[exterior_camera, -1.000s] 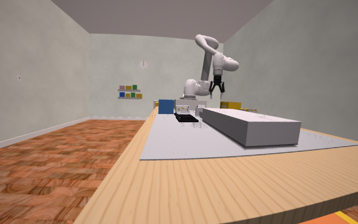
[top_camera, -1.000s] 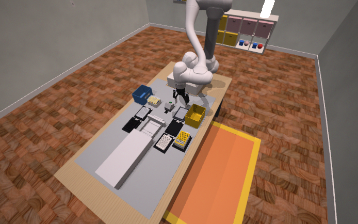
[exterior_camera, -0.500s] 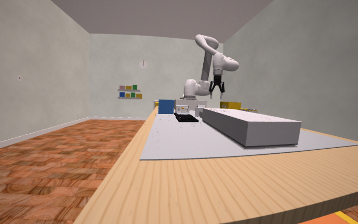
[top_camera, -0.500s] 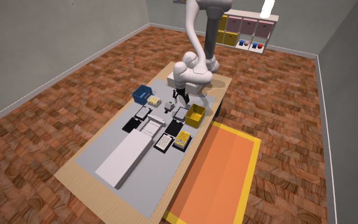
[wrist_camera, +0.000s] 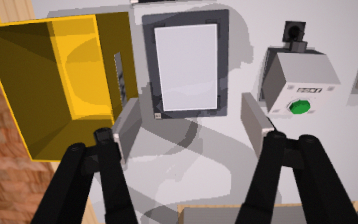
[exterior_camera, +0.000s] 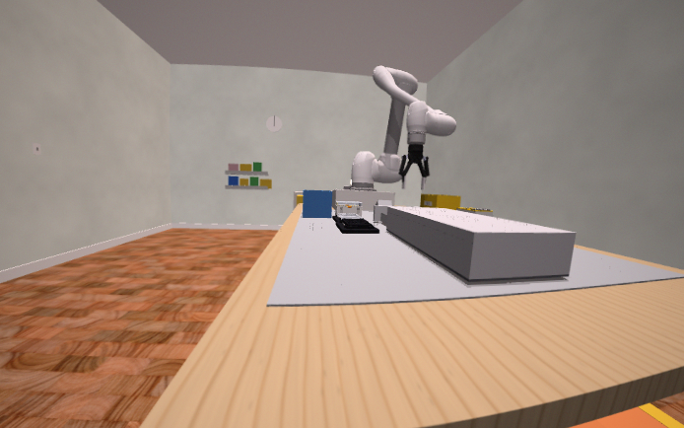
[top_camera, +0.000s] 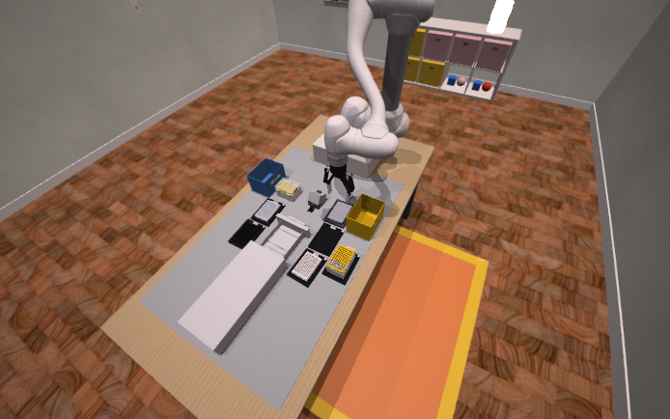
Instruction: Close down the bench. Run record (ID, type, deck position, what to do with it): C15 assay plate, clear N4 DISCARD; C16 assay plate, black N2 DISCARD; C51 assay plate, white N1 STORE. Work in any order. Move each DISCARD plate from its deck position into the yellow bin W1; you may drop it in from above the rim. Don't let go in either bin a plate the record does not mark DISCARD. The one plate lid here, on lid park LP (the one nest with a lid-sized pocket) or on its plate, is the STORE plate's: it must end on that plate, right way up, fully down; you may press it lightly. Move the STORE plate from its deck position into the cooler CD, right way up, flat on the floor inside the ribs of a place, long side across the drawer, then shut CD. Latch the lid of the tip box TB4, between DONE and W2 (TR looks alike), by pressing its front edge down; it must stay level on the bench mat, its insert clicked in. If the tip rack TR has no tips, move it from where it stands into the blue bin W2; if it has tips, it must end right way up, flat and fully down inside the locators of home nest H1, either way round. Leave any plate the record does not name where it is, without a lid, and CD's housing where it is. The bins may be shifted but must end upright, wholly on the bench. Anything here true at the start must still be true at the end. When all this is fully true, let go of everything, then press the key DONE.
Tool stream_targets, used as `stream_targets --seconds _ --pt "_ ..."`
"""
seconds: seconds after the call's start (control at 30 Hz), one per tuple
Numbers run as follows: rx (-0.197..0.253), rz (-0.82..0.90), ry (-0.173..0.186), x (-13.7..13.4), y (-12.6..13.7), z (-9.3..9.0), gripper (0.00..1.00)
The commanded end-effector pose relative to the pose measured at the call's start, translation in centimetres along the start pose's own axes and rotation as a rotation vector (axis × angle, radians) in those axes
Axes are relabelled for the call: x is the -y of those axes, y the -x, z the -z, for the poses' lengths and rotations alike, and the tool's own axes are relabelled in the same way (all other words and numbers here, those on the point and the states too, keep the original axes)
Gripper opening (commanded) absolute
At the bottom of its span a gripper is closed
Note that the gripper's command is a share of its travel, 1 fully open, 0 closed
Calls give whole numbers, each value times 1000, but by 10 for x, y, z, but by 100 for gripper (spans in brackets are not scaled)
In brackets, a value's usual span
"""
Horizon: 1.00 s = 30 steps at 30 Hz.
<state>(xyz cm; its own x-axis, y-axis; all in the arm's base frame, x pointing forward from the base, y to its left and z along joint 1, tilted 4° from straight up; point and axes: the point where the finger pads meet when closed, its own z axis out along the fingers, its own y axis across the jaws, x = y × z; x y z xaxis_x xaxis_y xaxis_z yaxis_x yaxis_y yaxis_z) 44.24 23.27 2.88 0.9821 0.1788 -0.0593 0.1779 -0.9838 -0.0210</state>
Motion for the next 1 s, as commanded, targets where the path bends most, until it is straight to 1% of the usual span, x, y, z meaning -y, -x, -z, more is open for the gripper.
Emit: stream_targets --seconds 0.0,0.13,0.97 --pt "-3 0 -2 3 -2 0 66" --pt "-3 0 -2 3 -2 0 66" --pt "-3 0 -2 3 -2 -31 66"
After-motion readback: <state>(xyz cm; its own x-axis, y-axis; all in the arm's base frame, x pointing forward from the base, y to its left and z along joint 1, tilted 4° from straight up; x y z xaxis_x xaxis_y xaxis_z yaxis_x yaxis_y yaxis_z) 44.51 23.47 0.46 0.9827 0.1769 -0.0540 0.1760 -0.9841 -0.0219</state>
